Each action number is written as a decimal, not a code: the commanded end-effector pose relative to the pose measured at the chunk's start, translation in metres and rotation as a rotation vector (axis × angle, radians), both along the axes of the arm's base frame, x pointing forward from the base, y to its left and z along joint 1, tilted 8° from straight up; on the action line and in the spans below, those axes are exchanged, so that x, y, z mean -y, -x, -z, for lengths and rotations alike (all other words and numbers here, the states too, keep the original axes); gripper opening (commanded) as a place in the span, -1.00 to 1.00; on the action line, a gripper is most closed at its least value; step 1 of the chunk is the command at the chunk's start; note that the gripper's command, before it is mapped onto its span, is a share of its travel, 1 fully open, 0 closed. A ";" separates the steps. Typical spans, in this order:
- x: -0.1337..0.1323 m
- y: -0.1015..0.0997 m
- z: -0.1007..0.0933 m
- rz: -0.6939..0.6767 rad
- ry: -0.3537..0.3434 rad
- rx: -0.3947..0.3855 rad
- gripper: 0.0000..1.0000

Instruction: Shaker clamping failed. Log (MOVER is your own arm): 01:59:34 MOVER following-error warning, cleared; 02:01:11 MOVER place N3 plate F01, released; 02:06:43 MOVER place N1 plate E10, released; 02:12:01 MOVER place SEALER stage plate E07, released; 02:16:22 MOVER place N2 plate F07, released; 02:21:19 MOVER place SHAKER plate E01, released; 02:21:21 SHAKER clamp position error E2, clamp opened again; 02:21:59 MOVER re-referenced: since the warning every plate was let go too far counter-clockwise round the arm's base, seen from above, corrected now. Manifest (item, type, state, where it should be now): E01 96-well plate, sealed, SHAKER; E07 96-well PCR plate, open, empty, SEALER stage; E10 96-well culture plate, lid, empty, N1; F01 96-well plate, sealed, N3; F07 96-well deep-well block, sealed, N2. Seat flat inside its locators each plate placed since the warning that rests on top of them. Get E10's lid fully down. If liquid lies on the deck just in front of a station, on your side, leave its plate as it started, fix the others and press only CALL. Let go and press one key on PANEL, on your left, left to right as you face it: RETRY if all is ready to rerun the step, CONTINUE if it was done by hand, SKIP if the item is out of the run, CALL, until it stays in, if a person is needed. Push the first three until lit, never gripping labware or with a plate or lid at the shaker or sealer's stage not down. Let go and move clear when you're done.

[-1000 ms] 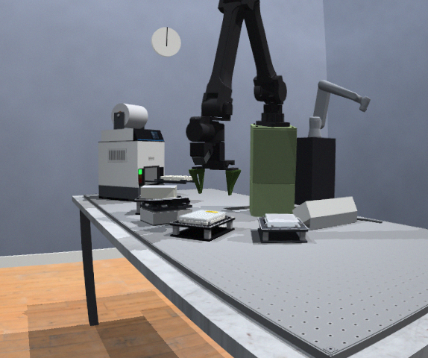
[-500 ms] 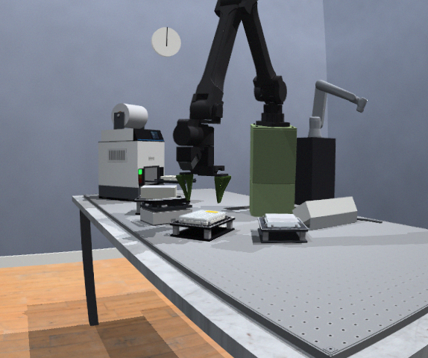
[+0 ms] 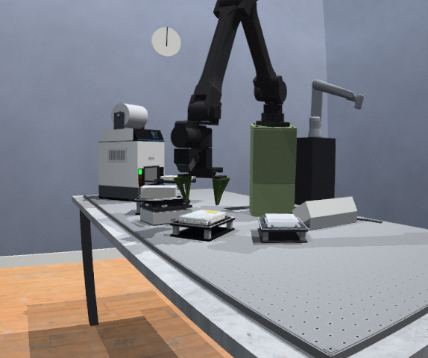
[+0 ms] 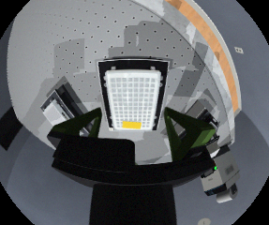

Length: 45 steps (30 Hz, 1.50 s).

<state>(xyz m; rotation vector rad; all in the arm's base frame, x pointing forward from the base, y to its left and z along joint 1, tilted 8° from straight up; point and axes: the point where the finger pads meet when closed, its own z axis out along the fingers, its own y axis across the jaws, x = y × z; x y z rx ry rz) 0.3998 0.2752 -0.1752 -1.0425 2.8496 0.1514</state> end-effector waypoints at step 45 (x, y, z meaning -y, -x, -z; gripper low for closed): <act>0.018 0.020 -0.028 0.004 -0.017 0.030 1.00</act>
